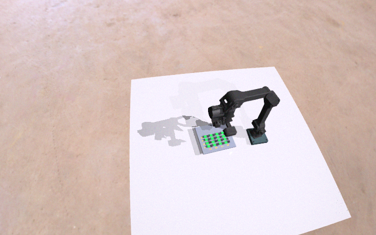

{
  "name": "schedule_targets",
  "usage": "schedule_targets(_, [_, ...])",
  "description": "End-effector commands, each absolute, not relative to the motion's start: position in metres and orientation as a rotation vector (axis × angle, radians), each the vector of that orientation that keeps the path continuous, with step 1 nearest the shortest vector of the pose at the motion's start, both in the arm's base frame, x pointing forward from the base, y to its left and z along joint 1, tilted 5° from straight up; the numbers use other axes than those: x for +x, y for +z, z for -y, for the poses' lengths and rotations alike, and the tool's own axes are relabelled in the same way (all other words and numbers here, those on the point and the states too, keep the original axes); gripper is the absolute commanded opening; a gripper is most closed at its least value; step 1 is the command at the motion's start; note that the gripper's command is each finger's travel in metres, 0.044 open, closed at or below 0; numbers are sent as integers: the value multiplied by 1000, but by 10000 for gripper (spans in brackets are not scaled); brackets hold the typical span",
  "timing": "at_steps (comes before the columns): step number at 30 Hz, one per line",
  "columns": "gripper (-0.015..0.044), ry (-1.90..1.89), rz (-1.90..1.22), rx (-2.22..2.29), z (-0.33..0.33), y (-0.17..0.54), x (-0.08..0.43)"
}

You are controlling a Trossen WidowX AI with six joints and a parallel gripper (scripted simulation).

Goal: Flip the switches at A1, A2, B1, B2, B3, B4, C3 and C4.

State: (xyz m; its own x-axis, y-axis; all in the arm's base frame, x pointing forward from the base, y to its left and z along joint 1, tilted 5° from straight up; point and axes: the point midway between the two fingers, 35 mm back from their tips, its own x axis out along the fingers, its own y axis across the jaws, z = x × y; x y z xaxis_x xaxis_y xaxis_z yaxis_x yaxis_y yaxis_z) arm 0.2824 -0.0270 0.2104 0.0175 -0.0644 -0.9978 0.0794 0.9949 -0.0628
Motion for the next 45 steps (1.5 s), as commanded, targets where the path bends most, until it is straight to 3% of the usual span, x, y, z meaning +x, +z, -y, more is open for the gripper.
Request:
schedule_targets(1, [374, -112, -1549, 12, 27, 208, 285])
schedule_targets(7, [216, -122, -1531, 17, 10, 126, 350])
schedule_targets(15, [6, -122, -1533, 17, 9, 119, 353])
schedule_targets(19, [0, -123, -1556, 19, 11, 87, 355])
schedule_targets(45, [0, -123, -1556, 19, 13, 63, 355])
